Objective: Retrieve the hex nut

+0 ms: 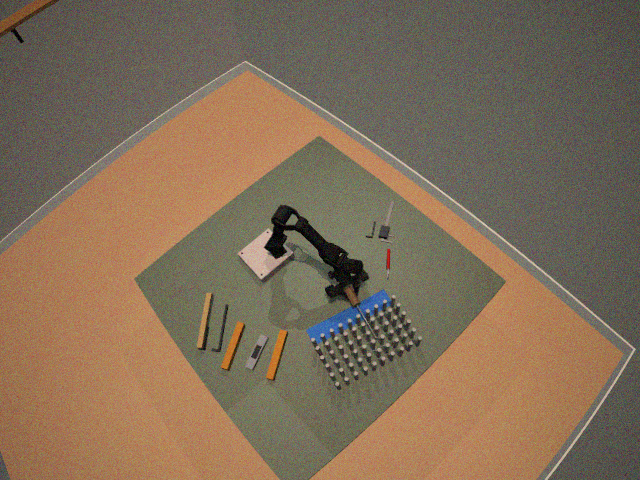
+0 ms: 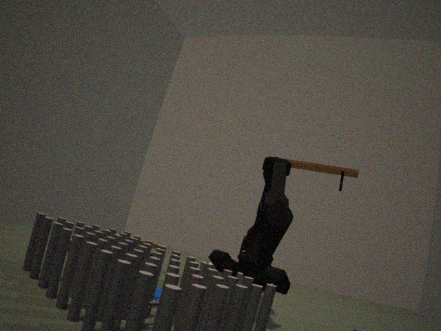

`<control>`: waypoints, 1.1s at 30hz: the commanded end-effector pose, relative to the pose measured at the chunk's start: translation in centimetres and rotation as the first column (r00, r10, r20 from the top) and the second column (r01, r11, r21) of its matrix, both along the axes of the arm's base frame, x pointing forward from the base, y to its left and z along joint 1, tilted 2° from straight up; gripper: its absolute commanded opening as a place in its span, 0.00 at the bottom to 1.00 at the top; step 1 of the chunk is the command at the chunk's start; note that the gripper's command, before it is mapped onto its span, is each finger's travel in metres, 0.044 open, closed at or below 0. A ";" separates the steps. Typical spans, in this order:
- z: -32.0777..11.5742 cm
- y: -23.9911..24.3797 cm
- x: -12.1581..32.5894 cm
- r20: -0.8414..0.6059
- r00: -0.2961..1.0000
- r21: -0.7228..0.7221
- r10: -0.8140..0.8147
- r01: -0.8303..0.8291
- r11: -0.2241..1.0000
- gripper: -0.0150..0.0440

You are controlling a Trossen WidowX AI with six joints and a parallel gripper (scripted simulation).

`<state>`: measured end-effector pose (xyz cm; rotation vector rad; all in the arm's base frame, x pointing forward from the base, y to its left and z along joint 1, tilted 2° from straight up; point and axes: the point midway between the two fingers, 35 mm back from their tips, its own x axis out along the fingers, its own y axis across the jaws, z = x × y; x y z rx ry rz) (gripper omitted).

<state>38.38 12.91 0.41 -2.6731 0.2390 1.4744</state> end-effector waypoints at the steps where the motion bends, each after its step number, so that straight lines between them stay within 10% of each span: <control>1: 0.3 0.1 0.6 0.009 1.000 0.005 0.004 -0.004 1.000 0.25; 33: -1.2 0.1 1.2 0.010 1.000 0.004 0.004 -0.004 1.000 0.25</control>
